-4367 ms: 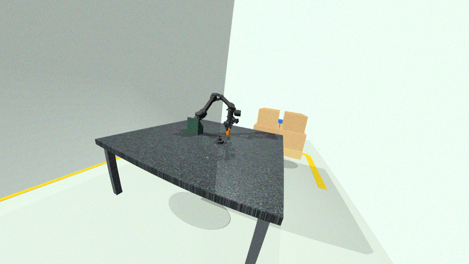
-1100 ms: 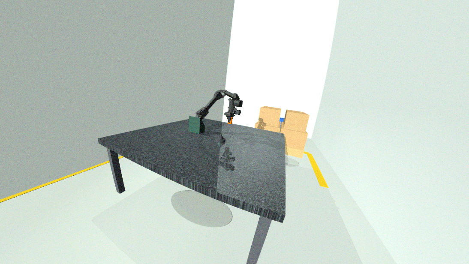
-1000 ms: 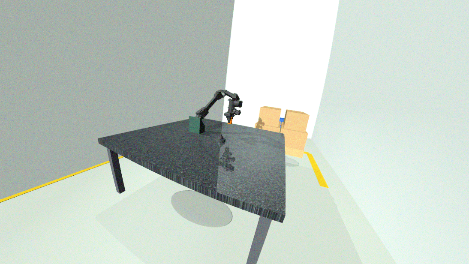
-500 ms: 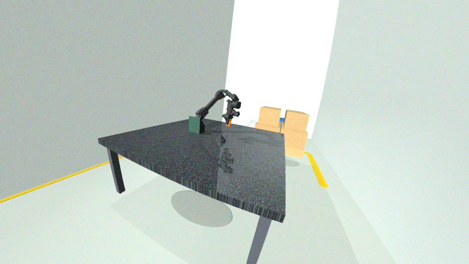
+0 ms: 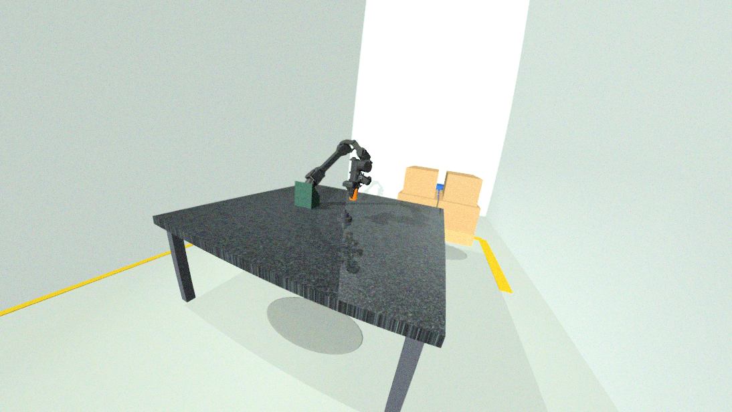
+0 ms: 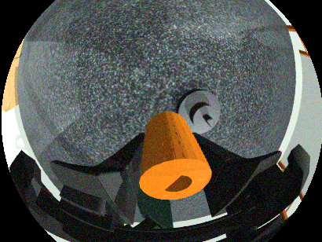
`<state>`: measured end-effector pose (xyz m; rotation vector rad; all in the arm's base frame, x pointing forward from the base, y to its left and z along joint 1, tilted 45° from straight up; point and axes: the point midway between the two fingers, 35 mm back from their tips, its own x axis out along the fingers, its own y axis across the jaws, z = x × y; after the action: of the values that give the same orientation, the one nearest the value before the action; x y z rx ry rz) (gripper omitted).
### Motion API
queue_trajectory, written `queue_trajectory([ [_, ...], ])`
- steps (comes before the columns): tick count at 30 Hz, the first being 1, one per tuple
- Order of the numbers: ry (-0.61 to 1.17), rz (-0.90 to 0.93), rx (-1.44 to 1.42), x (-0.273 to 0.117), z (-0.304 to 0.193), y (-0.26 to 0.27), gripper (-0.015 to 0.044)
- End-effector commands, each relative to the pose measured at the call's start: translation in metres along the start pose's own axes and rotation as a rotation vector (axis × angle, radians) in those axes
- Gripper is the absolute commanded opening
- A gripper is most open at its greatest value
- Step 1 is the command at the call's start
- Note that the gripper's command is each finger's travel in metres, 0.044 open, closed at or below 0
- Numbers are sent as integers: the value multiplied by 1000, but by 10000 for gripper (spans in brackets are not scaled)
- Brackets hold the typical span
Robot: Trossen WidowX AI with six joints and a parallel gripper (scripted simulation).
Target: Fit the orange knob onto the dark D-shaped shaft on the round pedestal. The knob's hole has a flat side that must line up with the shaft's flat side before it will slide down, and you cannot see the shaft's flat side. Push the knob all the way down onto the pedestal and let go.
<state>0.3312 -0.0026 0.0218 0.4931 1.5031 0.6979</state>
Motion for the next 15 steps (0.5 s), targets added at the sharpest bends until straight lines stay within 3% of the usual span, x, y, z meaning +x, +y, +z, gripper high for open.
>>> queue_trajectory([
  [1, -1, -3, -6, 2, -1, -13, 0],
  [15, 2, 3, -4, 15, -9, -56, 0],
])
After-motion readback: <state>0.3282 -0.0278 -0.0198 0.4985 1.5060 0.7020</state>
